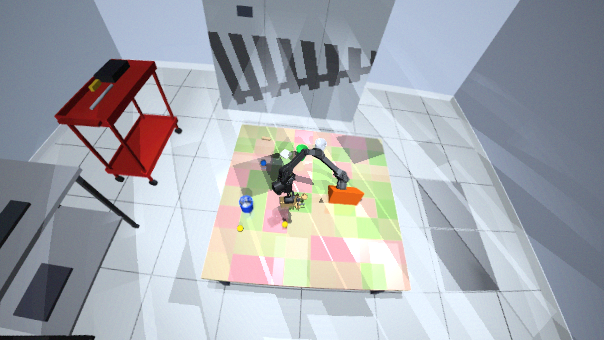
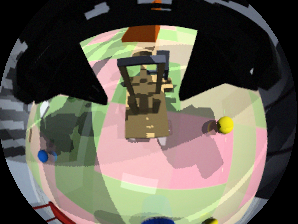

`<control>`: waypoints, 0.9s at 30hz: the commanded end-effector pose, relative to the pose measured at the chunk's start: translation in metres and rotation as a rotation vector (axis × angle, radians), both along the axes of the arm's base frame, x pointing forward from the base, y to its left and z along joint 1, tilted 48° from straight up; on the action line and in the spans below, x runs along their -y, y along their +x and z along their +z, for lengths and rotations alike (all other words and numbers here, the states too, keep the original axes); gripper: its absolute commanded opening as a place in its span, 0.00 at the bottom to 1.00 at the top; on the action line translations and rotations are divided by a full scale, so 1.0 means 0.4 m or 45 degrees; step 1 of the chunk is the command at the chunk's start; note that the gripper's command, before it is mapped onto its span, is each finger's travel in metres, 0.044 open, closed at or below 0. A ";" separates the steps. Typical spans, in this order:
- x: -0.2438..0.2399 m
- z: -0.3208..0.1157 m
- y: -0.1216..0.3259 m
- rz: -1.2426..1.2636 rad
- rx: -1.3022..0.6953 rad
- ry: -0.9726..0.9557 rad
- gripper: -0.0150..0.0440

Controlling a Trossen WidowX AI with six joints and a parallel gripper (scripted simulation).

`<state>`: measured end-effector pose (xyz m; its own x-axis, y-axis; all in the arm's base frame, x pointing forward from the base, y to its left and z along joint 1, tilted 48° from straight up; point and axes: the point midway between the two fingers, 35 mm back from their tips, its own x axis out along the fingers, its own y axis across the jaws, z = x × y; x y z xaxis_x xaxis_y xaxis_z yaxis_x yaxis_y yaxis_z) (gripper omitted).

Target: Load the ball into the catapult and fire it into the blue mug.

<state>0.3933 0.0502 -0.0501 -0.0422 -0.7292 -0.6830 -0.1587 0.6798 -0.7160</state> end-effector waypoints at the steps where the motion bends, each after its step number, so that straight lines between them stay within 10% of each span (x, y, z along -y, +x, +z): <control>1: 0.007 -0.011 -0.002 0.015 -0.004 -0.005 1.00; 27: 0.086 -0.082 -0.006 0.015 -0.004 -0.008 1.00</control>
